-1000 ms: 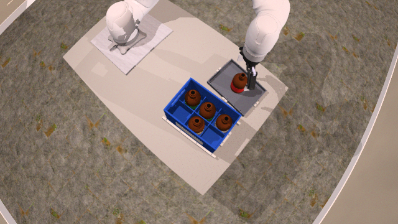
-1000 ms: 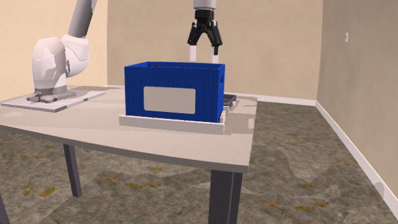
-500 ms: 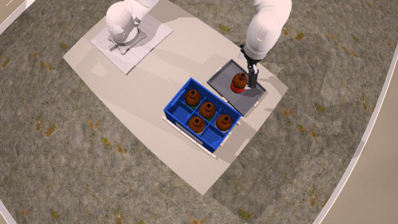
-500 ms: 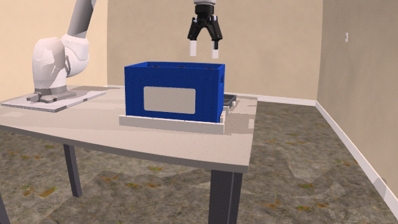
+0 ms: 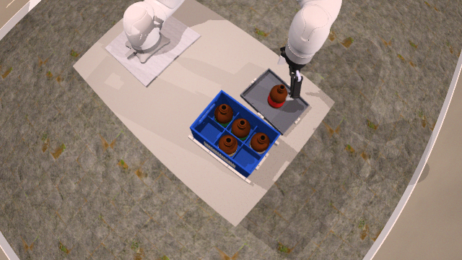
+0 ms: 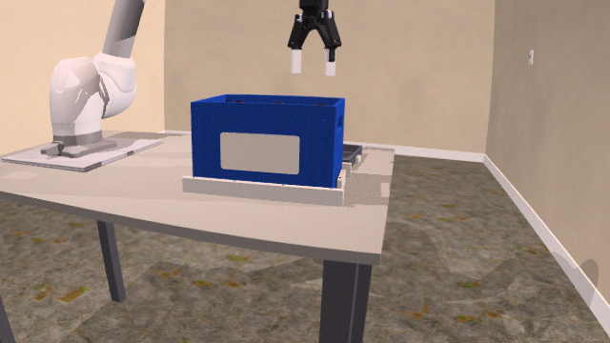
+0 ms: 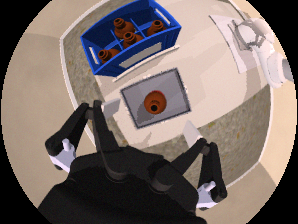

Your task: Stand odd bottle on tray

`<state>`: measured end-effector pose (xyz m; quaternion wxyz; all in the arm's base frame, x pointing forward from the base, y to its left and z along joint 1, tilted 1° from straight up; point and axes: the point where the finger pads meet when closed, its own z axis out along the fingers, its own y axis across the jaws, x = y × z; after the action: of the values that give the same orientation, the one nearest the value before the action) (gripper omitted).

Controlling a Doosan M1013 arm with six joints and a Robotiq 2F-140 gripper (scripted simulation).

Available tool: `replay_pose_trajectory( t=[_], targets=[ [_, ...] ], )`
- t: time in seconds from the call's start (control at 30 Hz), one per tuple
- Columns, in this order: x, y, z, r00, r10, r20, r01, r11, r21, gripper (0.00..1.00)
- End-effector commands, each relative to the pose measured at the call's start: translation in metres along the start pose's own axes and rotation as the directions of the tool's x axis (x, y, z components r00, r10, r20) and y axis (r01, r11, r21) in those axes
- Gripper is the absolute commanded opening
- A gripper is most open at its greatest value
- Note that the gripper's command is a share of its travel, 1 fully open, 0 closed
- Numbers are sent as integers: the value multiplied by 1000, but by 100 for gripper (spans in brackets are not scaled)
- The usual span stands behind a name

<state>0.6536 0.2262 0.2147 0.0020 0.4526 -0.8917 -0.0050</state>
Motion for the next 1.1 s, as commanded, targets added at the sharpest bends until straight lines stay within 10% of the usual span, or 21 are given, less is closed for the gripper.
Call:
replay_pose_trajectory(
  t=[0.0, 0.8, 0.83, 1.07],
  targets=[
    [0, 0, -6, 1000, 0, 0, 0, 1000, 0, 100],
    [0, 0, -29, 1000, 0, 0, 0, 1000, 0, 100],
    [0, 0, -29, 1000, 0, 0, 0, 1000, 0, 0],
    [0, 0, -29, 1000, 0, 0, 0, 1000, 0, 0]
  ],
)
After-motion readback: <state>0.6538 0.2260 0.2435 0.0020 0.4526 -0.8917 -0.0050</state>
